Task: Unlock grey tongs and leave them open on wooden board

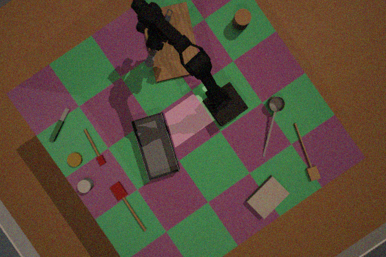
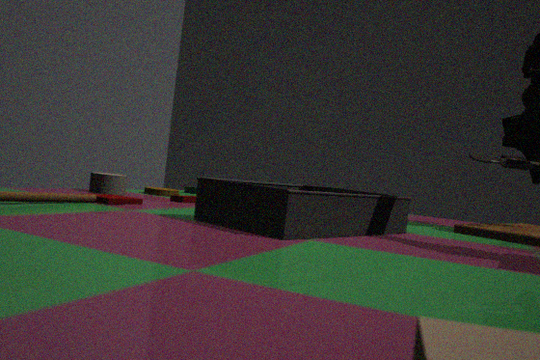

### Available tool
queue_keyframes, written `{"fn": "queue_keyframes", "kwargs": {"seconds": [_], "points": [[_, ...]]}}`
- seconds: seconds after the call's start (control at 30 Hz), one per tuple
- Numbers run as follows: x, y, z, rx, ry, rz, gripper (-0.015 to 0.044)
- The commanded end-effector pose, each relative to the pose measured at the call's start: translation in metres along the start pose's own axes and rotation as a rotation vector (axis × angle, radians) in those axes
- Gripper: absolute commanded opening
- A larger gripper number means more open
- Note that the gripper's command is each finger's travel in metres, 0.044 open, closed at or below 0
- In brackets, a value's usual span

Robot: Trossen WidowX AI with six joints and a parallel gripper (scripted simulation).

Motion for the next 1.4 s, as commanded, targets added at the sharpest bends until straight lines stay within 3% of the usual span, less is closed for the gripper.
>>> {"fn": "queue_keyframes", "kwargs": {"seconds": [0.0,0.57,1.37], "points": [[0.010,0.004,-0.029,0.003,0.059,-0.010,-0.0150],[0.016,0.004,-0.044,0.039,0.101,-0.005,-0.0150],[0.006,0.038,-0.028,0.848,0.170,0.005,-0.0150]]}}
Point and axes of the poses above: the point midway between the two fingers, 35 mm back from their tips, its own y axis back along the fingers, its own x axis across the jaws, z = x × y, the point moved 1 cm from there along y, back along the fingers
